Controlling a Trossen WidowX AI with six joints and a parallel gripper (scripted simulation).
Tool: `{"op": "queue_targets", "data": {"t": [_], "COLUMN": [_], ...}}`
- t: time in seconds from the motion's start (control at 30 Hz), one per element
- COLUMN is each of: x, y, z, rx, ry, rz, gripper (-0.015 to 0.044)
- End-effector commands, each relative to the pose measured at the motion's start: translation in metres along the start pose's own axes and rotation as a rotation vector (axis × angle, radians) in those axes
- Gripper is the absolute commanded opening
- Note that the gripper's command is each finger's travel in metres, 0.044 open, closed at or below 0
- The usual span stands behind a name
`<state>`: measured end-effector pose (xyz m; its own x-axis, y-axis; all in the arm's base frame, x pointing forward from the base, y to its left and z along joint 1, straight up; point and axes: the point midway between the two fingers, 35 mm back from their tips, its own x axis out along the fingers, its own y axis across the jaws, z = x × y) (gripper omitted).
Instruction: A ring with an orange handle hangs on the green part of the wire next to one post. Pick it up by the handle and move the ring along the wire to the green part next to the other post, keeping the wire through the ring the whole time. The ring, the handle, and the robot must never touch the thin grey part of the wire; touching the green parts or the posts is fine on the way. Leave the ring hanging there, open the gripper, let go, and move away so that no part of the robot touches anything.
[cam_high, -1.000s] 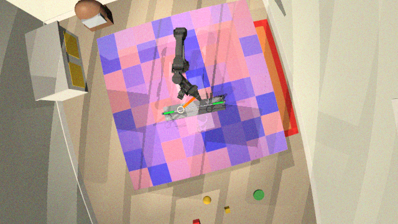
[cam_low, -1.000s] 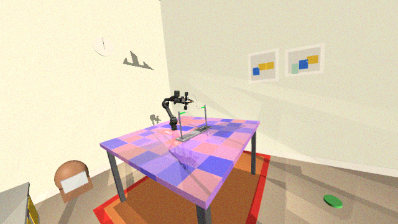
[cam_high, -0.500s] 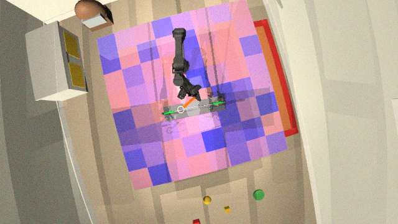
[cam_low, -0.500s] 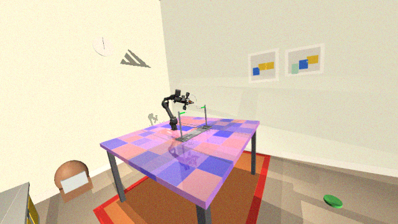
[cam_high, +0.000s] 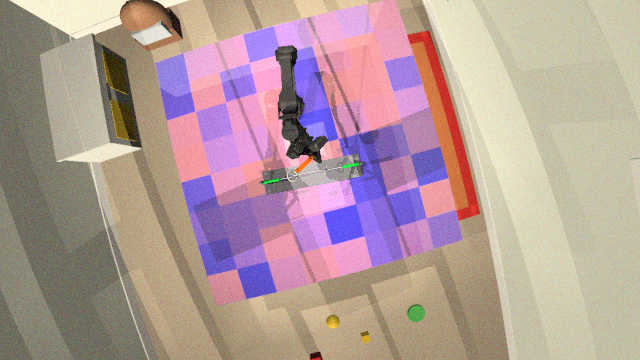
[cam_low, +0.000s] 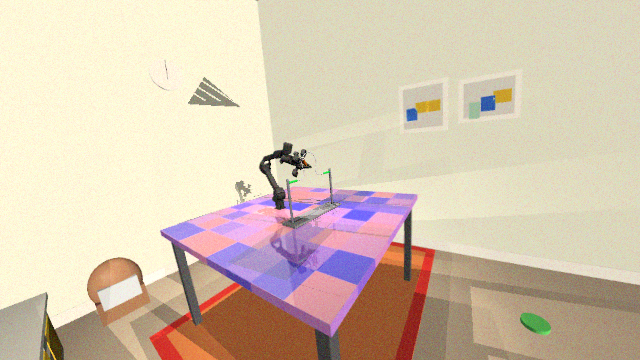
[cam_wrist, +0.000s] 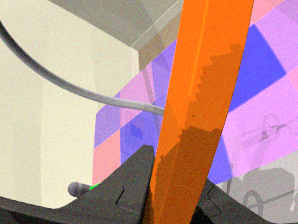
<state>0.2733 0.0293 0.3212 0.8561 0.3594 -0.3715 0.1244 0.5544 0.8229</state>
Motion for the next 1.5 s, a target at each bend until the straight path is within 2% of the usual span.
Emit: {"op": "queue_targets", "data": {"t": [0.0, 1.47], "x": [0.001, -0.002], "y": [-0.001, -0.027], "z": [0.001, 0.009], "rx": [-0.047, -0.588], "ry": [-0.005, -0.081], "rz": [-0.031, -0.398], "gripper": [-0.0150, -0.0150]}}
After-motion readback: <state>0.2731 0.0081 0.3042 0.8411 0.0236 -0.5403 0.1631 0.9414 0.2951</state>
